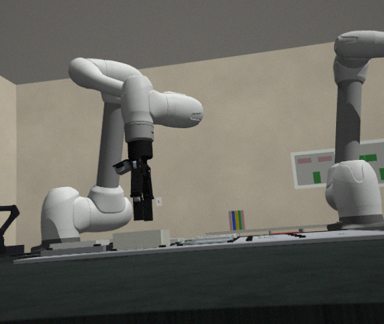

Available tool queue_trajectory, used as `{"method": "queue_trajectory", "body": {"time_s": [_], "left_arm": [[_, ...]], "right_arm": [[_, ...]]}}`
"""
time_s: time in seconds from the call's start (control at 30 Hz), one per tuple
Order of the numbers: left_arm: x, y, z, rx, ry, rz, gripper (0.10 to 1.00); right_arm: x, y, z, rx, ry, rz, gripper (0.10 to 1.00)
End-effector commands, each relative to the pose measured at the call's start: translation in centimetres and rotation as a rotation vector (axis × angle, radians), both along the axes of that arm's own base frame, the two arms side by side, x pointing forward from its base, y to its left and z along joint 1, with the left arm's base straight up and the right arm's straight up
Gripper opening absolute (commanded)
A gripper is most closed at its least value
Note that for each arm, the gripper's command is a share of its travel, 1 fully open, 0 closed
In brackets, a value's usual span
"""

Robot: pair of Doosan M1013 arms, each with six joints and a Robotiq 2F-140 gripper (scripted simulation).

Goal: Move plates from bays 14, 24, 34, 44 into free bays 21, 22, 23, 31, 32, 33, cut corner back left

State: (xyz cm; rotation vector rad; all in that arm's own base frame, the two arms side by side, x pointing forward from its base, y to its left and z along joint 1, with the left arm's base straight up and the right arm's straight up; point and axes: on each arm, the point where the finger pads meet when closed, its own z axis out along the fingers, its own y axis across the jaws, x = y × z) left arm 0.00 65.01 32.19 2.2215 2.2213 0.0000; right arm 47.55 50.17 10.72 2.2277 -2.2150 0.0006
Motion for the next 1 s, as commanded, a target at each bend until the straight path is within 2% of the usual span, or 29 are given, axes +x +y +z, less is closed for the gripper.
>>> {"method": "queue_trajectory", "body": {"time_s": [0.0, 0.97], "left_arm": [[0.0, 0.0, 0.1, 0.002, 0.000, 0.000, 1.000], [0.0, 0.0, 0.1, 0.002, 0.000, 0.000, 1.000]], "right_arm": [[1.0, -0.7, 0.1, 0.001, -0.001, 0.000, 0.698], [9.0, -6.7, 0.1, 0.001, -0.001, 0.000, 0.698]]}}
